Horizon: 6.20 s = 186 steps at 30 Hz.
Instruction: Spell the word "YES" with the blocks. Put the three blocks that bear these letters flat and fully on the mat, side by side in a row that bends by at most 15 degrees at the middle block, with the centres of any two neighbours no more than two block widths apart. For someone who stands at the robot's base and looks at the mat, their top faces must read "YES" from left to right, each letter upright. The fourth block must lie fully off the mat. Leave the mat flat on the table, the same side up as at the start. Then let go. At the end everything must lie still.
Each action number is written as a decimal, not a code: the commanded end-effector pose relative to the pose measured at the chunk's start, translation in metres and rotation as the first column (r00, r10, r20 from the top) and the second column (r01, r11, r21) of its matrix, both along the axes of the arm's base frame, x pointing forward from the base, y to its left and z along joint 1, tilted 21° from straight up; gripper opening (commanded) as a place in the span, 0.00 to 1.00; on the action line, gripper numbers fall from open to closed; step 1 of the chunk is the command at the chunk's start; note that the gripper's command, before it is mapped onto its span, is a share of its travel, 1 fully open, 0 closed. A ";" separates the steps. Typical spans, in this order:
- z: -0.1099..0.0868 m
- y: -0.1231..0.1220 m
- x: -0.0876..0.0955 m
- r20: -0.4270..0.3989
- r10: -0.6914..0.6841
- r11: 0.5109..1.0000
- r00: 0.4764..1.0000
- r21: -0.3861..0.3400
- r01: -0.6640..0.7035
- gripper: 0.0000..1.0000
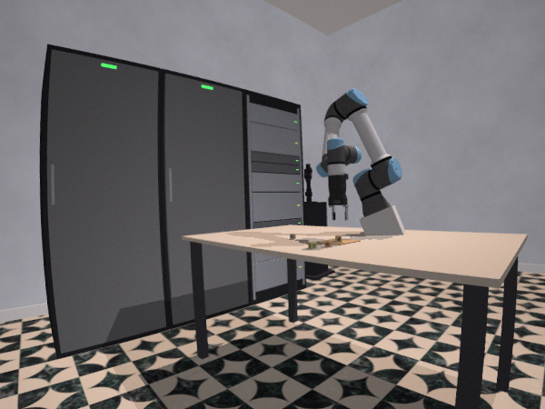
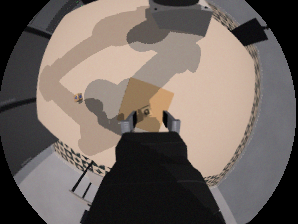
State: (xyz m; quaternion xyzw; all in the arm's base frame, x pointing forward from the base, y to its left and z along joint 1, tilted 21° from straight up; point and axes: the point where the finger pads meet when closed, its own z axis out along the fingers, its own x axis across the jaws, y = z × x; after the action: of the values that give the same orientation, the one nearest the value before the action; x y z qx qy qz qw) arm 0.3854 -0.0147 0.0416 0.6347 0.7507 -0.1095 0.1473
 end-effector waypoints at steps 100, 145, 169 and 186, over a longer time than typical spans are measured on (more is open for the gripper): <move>-0.026 -0.016 0.009 -0.144 0.356 0.933 0.923 -0.005 -0.360 1.00; -0.053 -0.026 0.012 -0.142 0.356 0.933 0.924 -0.006 -0.361 1.00; -0.053 -0.026 0.012 -0.142 0.356 0.933 0.924 -0.006 -0.361 1.00; -0.053 -0.026 0.011 -0.142 0.356 0.933 0.924 -0.006 -0.361 1.00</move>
State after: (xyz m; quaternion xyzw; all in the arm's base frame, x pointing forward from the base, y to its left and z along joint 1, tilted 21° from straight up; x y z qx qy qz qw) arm 0.3978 -0.0407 -0.0106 0.4749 0.8606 -0.1367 0.1236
